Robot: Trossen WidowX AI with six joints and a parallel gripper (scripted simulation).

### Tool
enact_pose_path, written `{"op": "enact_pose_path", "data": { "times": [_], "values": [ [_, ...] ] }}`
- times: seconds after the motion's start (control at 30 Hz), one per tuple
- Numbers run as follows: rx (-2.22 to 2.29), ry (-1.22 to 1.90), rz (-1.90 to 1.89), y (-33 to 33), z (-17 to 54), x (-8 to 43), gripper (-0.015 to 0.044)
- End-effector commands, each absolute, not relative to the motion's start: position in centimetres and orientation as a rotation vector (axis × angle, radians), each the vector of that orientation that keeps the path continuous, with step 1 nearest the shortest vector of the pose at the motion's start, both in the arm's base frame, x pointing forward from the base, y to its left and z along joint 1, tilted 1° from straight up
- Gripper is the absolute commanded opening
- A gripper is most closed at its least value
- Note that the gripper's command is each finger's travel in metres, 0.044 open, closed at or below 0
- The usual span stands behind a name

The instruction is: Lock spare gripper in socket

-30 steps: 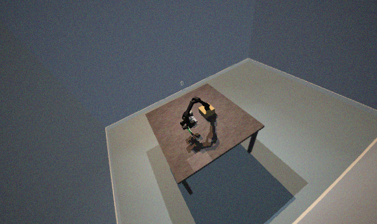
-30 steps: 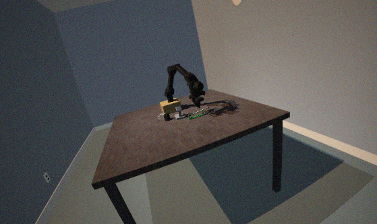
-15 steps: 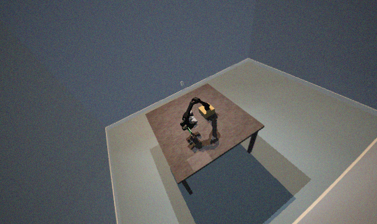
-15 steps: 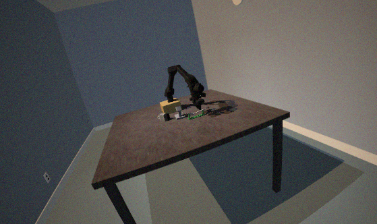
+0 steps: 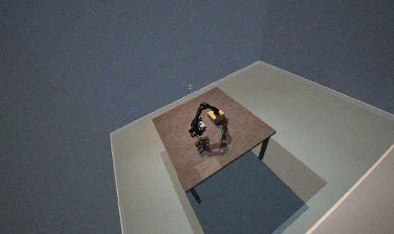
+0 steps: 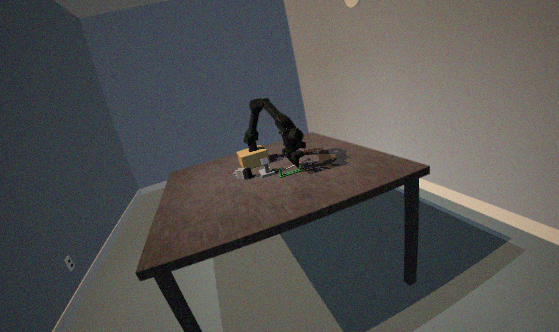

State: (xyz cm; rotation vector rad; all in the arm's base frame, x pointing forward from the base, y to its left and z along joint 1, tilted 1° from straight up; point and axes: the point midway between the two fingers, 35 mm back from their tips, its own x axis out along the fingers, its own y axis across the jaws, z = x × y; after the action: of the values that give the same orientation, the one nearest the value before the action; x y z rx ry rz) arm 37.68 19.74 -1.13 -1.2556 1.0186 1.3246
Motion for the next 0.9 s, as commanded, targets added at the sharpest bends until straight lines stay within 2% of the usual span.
{"op": "enact_pose_path", "data": {
  "times": [0.0,0.33,0.53,0.67,0.87],
  "values": [
    [-1.259,1.025,1.33,19.63,-1.99,37.59,0.018],
    [-1.259,1.025,1.33,19.61,-2.55,37.58,0.018],
    [-1.259,1.025,1.33,19.61,-2.55,37.58,0.0023],
    [-1.259,1.025,1.33,19.61,-2.54,37.57,0.0],
    [-1.259,1.025,1.33,19.61,-2.4,37.56,0.0]
  ]
}}
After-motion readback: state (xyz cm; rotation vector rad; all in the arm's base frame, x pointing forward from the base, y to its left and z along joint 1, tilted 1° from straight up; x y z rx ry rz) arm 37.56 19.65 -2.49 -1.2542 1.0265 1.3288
